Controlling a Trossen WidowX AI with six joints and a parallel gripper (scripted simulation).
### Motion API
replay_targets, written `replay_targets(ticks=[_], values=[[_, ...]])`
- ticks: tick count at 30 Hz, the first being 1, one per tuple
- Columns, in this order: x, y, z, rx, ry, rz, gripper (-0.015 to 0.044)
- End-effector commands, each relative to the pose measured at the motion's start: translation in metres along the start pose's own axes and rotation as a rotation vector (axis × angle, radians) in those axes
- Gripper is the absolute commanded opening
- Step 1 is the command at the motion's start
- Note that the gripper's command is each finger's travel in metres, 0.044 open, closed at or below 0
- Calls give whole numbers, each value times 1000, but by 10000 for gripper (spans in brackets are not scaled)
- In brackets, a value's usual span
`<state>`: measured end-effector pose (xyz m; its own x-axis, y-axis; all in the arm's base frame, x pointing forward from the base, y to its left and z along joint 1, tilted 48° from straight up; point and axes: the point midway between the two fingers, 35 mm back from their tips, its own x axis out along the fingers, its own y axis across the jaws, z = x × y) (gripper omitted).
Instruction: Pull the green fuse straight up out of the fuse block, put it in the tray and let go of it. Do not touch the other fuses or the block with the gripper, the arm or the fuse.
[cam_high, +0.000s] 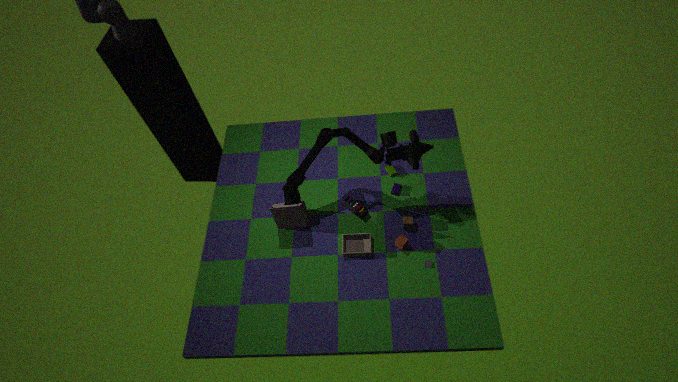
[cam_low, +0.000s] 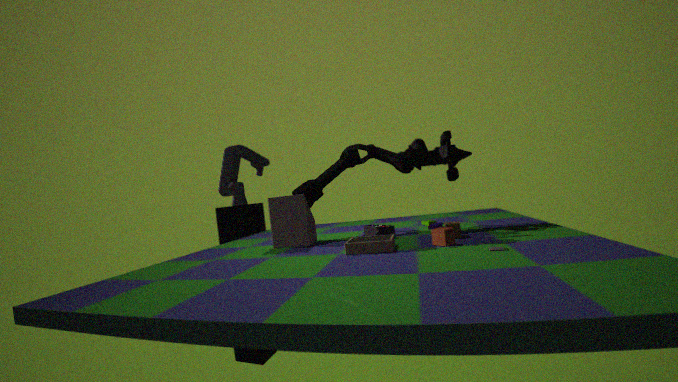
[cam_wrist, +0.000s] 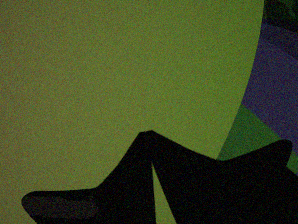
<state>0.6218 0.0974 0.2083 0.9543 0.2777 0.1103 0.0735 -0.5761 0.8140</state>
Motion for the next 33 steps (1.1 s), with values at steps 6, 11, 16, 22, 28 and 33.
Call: replay_targets(ticks=[6, 11, 16, 22, 28, 33], values=[[-29, -50, 42, 25, -129, -290, 74], [-86, -101, 76, 107, -256, -607, 74], [-161, -142, 90, 247, -364, -907, 74], [-244, -167, 82, 446, -456, -1180, 74], [-324, -174, 53, 704, -535, -1414, 74], [-368, -170, 25, 902, -581, -1539, 74]])
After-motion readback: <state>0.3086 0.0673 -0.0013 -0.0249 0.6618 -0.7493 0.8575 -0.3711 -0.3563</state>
